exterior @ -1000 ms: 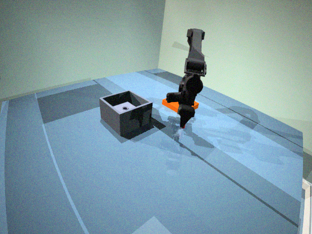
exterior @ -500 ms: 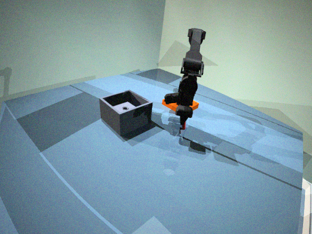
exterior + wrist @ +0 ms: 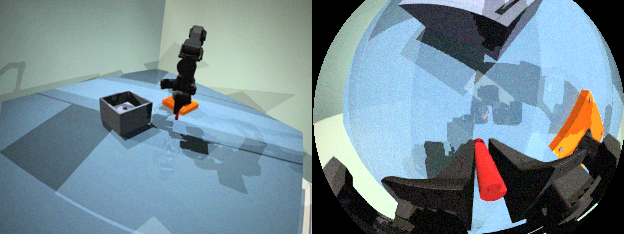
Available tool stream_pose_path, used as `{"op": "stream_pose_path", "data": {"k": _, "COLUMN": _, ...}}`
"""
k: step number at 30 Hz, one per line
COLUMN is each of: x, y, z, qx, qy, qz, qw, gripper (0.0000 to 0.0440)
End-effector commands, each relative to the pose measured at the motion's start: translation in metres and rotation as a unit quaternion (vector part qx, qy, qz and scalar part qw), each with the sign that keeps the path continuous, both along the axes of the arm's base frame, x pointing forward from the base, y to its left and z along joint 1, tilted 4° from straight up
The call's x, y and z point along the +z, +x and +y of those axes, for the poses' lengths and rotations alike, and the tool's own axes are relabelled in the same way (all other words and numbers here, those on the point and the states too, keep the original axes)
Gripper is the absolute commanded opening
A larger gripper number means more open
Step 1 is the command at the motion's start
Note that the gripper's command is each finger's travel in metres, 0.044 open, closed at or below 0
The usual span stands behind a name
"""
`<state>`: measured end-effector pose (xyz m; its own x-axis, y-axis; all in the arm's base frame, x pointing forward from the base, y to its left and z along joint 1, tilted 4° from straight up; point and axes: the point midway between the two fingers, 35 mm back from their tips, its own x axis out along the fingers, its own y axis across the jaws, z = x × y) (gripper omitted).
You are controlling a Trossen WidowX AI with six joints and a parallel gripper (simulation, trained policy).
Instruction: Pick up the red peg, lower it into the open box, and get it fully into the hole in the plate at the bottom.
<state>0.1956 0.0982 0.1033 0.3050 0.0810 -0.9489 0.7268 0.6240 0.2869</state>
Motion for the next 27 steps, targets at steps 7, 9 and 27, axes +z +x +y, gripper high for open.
{"op": "stream_pose_path", "data": {"k": 7, "x": 0.046, "y": 0.026, "z": -0.027, "qx": -0.009, "qy": -0.033, "qz": -0.048, "qw": 0.998, "gripper": 0.0000}}
{"op": "stream_pose_path", "data": {"k": 9, "x": 0.050, "y": 0.032, "z": -0.034, "qx": -0.016, "qy": -0.039, "qz": -0.053, "qw": 0.998, "gripper": 0.0000}}
{"op": "stream_pose_path", "data": {"k": 27, "x": 0.062, "y": 0.072, "z": -0.095, "qx": -0.086, "qy": -0.076, "qz": -0.068, "qw": 0.991, "gripper": 0.0000}}
